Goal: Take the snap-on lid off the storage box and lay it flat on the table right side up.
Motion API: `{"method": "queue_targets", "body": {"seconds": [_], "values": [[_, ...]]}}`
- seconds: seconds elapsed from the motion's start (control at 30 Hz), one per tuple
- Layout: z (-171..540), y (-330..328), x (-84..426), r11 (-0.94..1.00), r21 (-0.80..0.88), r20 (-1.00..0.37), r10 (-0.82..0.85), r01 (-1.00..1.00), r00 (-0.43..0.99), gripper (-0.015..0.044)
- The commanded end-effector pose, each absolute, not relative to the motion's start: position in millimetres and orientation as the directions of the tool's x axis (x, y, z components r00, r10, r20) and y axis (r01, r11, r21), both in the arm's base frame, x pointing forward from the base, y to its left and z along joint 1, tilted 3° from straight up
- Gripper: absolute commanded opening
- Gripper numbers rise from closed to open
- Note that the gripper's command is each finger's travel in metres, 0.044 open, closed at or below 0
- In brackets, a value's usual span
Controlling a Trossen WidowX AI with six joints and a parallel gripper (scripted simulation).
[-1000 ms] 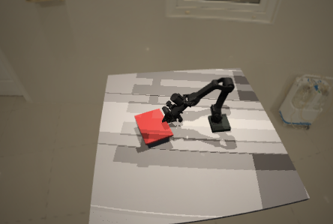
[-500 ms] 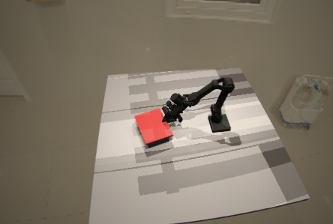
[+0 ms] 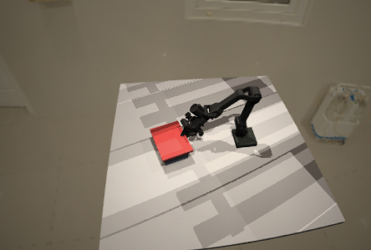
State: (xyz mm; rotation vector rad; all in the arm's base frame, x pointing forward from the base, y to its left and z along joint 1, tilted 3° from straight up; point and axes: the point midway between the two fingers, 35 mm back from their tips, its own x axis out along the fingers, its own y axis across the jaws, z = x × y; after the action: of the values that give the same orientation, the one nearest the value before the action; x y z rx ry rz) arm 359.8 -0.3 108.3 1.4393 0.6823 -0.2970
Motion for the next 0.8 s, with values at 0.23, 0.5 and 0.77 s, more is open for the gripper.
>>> {"method": "queue_targets", "body": {"seconds": [0.23, 0.5, 0.77], "values": [[111.9, -0.4, 359.2, 0.137, 0.808, -0.590, 0.210, 0.574, 0.780, 0.0000], [113.5, -0.4, 358.9, 0.137, 0.808, -0.590, 0.210, 0.574, 0.780, 0.0000], [115.1, -0.5, 358.6, 0.137, 0.808, -0.590, 0.210, 0.574, 0.780, 0.0000]]}}
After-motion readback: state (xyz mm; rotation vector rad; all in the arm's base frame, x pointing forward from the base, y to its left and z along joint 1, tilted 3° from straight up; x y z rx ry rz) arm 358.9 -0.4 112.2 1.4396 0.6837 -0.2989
